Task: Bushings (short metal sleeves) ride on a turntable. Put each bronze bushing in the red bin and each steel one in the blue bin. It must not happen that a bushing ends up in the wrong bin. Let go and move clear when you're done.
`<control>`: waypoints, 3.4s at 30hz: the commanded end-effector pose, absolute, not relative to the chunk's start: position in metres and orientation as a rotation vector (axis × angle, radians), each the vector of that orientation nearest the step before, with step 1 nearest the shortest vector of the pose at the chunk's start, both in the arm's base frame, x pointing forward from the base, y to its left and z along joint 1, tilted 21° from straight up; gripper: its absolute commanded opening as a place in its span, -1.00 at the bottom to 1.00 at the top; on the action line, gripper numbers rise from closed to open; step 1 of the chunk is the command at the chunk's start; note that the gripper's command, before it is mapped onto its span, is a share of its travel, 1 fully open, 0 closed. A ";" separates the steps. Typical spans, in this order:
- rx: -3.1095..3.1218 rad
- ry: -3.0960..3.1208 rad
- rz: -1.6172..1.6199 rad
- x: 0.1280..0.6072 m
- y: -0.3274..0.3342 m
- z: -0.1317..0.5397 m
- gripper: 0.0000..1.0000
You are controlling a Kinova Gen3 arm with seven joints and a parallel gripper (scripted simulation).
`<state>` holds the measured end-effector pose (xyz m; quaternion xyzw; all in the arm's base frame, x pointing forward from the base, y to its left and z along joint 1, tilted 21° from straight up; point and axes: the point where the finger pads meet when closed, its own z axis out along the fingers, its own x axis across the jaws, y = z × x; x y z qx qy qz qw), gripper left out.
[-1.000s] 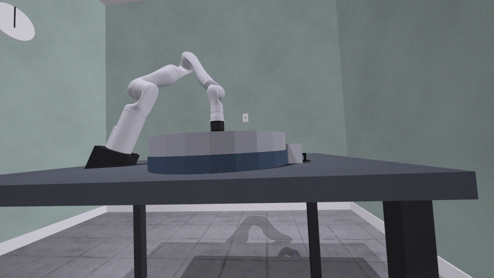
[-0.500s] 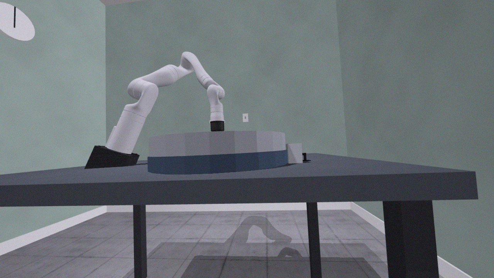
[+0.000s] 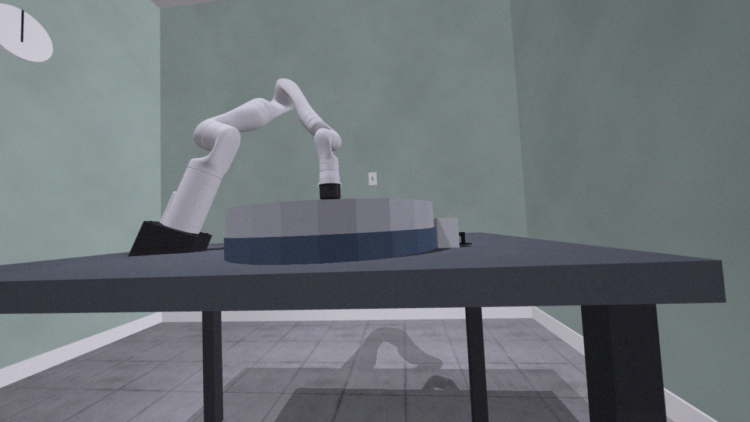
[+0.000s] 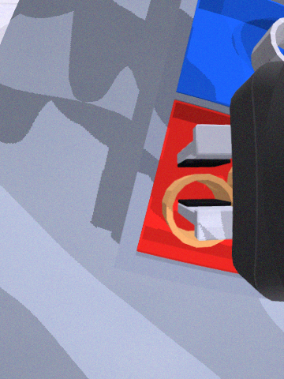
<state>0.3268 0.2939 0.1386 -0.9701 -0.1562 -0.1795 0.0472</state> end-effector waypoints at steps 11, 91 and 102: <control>-2.958 -0.476 -0.548 0.324 0.293 0.143 -0.05; -2.959 -0.476 -0.548 0.318 0.290 0.161 -0.05; -2.958 -0.476 -0.548 0.316 0.289 0.165 -0.05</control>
